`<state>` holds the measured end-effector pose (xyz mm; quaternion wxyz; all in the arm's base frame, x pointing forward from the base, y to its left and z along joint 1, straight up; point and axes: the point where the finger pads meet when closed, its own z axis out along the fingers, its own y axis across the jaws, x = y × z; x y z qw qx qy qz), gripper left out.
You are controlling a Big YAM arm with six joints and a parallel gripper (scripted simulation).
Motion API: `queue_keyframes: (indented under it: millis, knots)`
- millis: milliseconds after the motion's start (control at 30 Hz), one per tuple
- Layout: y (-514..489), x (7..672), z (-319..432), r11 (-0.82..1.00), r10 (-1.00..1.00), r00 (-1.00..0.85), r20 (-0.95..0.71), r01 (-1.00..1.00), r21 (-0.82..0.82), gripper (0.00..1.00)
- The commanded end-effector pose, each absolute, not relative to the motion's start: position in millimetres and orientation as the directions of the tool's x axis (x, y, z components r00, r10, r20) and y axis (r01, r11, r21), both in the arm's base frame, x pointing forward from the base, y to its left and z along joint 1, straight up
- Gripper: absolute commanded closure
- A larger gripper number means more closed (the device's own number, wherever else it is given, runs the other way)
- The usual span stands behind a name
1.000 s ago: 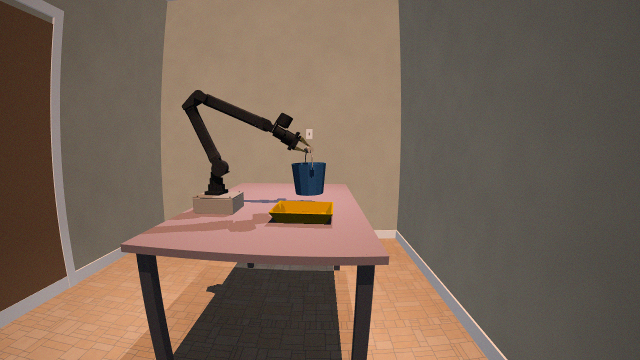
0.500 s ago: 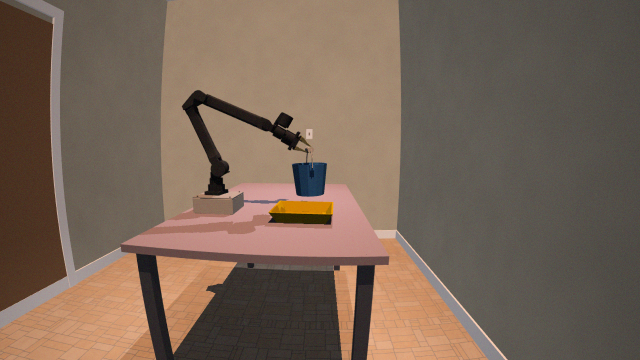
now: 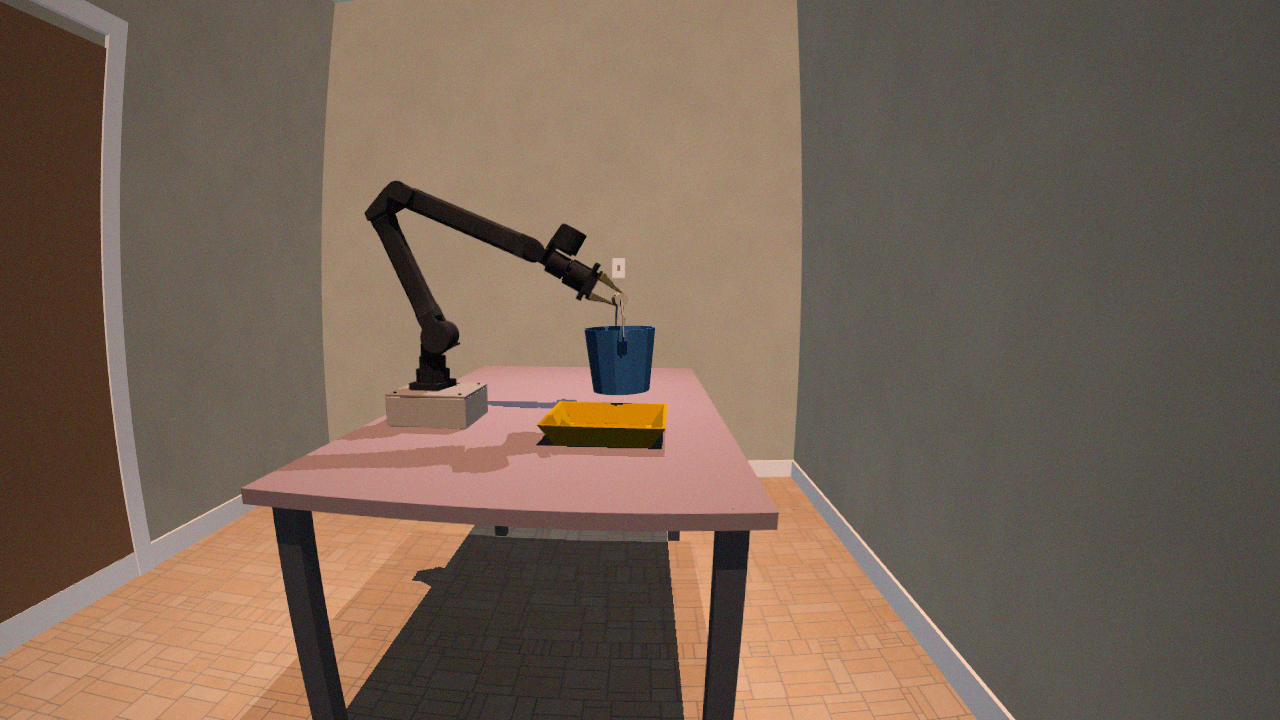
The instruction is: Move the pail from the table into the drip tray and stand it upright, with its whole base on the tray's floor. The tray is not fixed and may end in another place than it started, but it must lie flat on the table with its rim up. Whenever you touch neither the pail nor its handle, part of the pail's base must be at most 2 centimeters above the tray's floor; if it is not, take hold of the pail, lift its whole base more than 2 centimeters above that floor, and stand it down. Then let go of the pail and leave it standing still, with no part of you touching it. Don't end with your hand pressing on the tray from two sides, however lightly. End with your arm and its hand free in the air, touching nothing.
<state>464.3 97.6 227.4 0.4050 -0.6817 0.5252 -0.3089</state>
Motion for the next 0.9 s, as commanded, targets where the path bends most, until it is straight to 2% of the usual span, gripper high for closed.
queue_keyframes:
  millis: [0,867]
  knots:
    - [88.6,479.5,298.6,-0.078,-0.972,0.237,0.005,-0.299,-0.951,0.79]
    - [41.0,485.0,297.6,-0.046,-0.990,0.140,0.002,-0.311,-0.949,0.79]
